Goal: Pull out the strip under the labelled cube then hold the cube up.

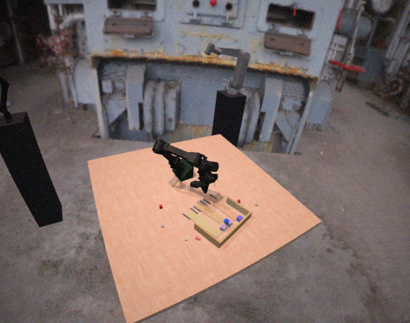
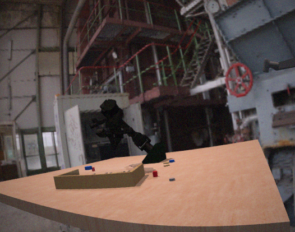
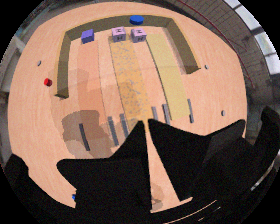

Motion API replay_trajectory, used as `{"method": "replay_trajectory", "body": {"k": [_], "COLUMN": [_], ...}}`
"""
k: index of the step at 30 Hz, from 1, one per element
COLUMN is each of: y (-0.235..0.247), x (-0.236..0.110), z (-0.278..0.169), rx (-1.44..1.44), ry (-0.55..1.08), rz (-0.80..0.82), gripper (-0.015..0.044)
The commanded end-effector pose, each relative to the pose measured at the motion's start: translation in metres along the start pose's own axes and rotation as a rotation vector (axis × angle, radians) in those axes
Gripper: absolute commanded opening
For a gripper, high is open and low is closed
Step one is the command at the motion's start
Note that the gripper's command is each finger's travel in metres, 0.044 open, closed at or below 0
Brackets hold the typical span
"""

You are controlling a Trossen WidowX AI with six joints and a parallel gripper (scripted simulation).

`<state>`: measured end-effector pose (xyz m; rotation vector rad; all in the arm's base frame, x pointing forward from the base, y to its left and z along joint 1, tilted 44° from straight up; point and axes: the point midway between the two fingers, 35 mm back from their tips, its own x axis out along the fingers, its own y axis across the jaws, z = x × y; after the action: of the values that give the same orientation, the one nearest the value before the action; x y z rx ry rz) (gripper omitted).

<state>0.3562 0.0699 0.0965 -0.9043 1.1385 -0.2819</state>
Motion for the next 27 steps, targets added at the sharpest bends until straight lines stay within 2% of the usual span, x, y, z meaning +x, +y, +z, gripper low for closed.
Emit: {"method": "replay_trajectory", "body": {"k": [1, 4, 13, 27], "y": [-0.017, -0.02, -0.02, -0.016], "x": [0.036, 0.044, 0.046, 0.068], "z": [-0.008, -0.013, -0.013, -0.019], "rx": [-0.055, -0.068, -0.068, -0.067], "ry": [0.281, 0.357, 0.357, 0.356], "rz": [0.084, 0.109, 0.109, 0.11], "gripper": [0.0, 0.0, 0.0, 0.0]}}
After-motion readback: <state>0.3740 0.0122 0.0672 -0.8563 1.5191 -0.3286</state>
